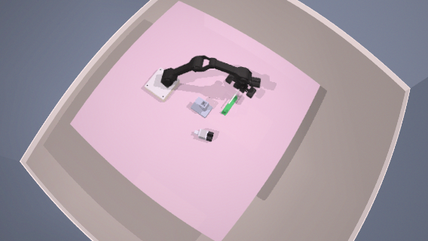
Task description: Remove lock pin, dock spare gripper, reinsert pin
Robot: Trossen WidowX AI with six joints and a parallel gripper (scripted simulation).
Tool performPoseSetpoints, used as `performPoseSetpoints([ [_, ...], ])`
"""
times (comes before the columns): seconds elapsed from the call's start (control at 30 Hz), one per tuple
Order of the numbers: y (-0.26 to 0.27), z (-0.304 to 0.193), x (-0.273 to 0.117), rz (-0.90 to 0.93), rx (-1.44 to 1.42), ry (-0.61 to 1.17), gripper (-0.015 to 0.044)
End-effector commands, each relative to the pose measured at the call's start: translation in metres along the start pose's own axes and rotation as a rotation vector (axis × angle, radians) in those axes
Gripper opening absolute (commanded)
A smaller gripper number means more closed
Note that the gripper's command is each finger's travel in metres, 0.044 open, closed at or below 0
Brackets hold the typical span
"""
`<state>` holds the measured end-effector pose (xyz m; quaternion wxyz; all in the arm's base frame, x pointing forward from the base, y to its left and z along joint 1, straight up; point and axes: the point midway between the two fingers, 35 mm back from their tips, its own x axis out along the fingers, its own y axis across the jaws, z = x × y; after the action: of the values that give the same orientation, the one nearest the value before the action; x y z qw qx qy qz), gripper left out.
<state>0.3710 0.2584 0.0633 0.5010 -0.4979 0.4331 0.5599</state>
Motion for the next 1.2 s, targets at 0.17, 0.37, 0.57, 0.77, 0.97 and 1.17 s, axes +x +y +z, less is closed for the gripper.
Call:
performPoseSetpoints([
  [0.17, 0.000, -0.002, 0.016, -0.001, -0.006, 0.000, 0.0000],
  [0.37, 0.000, -0.004, 0.025, -0.003, -0.006, -0.002, 0.0000],
  [0.57, 0.000, -0.005, 0.034, -0.006, -0.006, -0.003, 0.0000],
  [0.77, 0.000, -0.005, 0.039, -0.008, -0.006, -0.004, 0.0000],
  [0.97, 0.000, -0.005, 0.039, -0.008, -0.006, -0.004, 0.0000],
  [1.17, 0.000, -0.005, 0.039, -0.007, -0.001, -0.003, 0.0026],
])
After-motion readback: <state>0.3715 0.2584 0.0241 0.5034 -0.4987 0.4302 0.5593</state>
